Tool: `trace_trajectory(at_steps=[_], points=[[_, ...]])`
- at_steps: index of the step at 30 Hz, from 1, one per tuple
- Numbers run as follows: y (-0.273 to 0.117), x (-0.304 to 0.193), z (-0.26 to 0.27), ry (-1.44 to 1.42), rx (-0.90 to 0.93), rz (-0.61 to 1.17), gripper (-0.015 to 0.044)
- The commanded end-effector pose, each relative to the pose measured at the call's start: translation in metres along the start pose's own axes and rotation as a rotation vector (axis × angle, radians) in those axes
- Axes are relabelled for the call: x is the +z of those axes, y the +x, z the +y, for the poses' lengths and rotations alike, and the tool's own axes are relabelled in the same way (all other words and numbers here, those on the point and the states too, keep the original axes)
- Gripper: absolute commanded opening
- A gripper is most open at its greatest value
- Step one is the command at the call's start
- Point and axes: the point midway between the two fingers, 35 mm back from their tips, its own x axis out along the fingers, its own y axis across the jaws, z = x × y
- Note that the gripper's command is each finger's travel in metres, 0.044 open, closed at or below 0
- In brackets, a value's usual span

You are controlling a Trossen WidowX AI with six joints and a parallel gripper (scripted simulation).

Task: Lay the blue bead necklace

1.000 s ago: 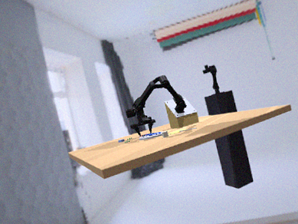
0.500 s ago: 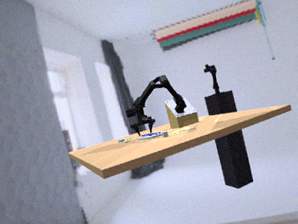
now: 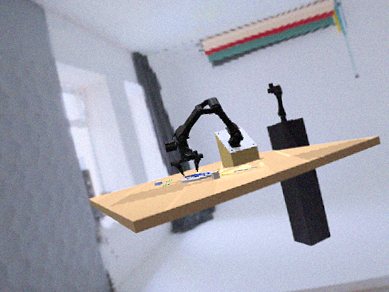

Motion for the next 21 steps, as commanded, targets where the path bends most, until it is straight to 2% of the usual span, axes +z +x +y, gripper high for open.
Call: trace_trajectory(at_steps=[1,7,11,12,21], points=[[-0.021,0.006,0.001,0.076,-0.010,0.004,0.0282],[-0.021,0.007,0.002,0.094,-0.010,0.004,0.0125],[-0.009,0.008,0.002,0.094,-0.010,0.004,0.0120],[-0.017,0.007,0.000,0.087,-0.018,0.003,0.0120],[-0.007,0.007,0.000,0.089,-0.015,0.003,0.0120]])
